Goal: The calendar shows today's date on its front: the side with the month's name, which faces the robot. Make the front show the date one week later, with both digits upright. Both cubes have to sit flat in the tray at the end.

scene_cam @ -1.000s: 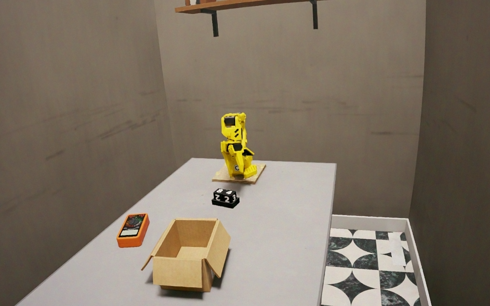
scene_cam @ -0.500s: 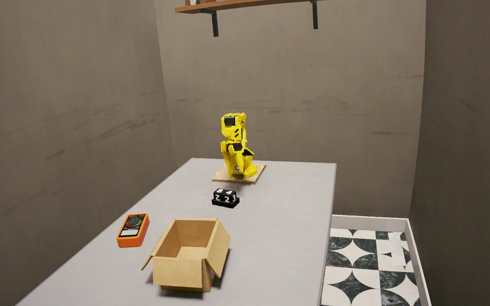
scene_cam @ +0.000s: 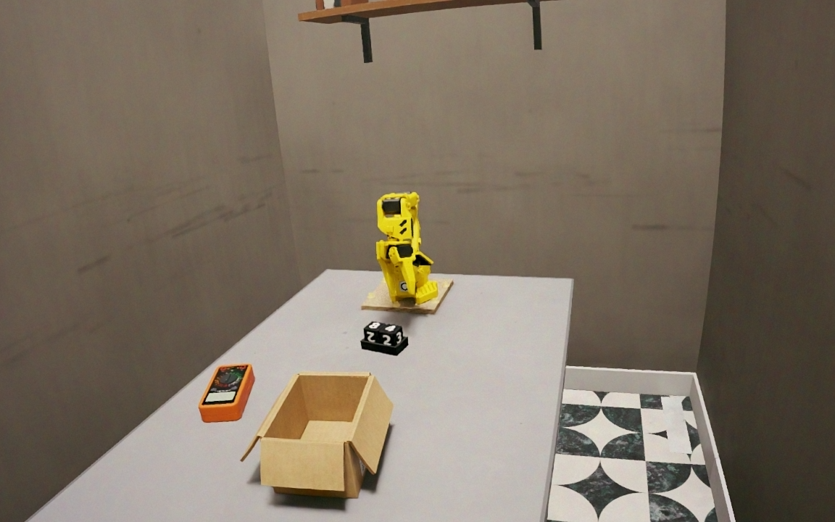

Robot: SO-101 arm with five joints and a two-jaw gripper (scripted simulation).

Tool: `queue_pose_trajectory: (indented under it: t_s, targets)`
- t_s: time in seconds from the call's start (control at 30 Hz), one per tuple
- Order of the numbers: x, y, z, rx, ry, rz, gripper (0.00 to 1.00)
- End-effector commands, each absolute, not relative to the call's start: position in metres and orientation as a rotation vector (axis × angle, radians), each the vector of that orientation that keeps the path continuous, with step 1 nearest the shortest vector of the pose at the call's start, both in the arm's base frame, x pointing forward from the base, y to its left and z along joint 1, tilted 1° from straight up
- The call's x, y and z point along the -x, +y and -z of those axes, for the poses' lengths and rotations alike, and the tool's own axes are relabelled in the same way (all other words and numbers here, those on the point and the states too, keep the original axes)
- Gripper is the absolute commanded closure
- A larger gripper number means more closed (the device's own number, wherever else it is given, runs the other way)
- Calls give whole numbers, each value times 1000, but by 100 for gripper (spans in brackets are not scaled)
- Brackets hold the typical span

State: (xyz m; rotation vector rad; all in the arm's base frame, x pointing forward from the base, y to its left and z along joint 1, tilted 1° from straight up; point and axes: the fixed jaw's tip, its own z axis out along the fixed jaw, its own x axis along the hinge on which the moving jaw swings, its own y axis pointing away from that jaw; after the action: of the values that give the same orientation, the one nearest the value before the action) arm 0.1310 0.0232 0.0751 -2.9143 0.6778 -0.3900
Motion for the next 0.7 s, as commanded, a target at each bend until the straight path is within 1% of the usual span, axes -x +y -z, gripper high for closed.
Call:
queue_pose_trajectory:
  t_s: [0.0, 0.13, 0.3, 0.37, 0.53, 0.67]
  targets:
    - [-131, 24, -75, 2912, 646, 406, 70]
    - [-134, 25, -83, 2865, 635, 503, 69]
    - [-138, 26, -98, 2768, 614, 681, 68]
    - [-138, 26, -98, 2768, 614, 681, 68]
    - [-140, 27, -114, 2661, 590, 849, 66]
    - [-140, 27, -123, 2601, 577, 933, 65]
